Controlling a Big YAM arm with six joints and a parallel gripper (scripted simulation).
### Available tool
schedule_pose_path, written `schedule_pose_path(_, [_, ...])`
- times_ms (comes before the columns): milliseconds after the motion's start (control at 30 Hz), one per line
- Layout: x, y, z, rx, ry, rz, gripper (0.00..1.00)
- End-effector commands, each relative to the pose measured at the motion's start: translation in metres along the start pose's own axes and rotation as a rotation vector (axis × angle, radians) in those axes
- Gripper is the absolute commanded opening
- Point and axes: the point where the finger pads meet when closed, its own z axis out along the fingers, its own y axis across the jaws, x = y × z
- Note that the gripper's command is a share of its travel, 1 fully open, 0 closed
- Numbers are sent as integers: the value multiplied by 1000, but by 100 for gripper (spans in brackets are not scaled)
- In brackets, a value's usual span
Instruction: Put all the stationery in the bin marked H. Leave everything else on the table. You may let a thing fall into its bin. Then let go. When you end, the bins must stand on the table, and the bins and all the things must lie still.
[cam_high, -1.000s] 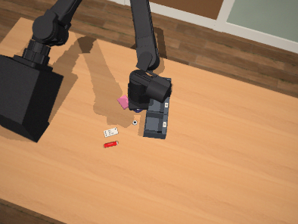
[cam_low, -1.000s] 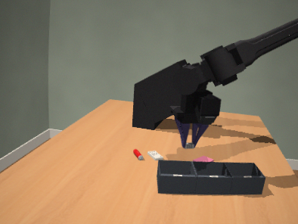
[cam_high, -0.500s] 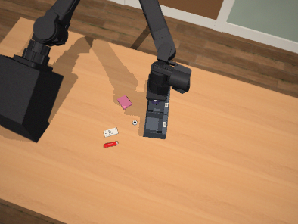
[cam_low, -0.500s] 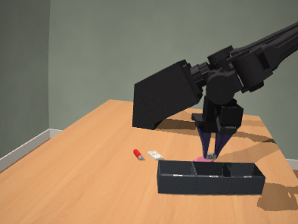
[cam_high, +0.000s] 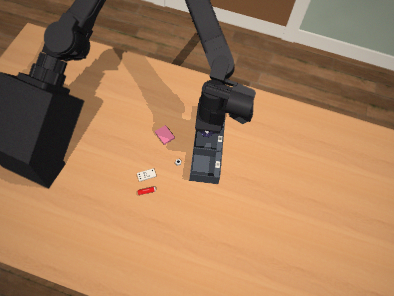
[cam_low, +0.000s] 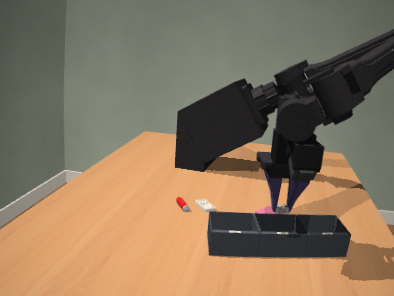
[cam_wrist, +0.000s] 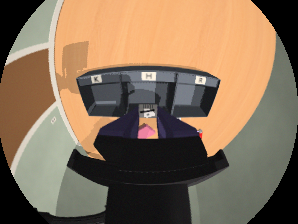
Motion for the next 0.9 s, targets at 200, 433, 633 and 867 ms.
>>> schedule_pose_path(200, [-6,-11,-8,10,-27,1,20])
schedule_pose_path(433, [2,-4,13,1,5,6,20])
schedule_pose_path(633, [2,-4,25,1,5,6,20])
schedule_pose_path(867, [3,-4,39,2,5,6,20])
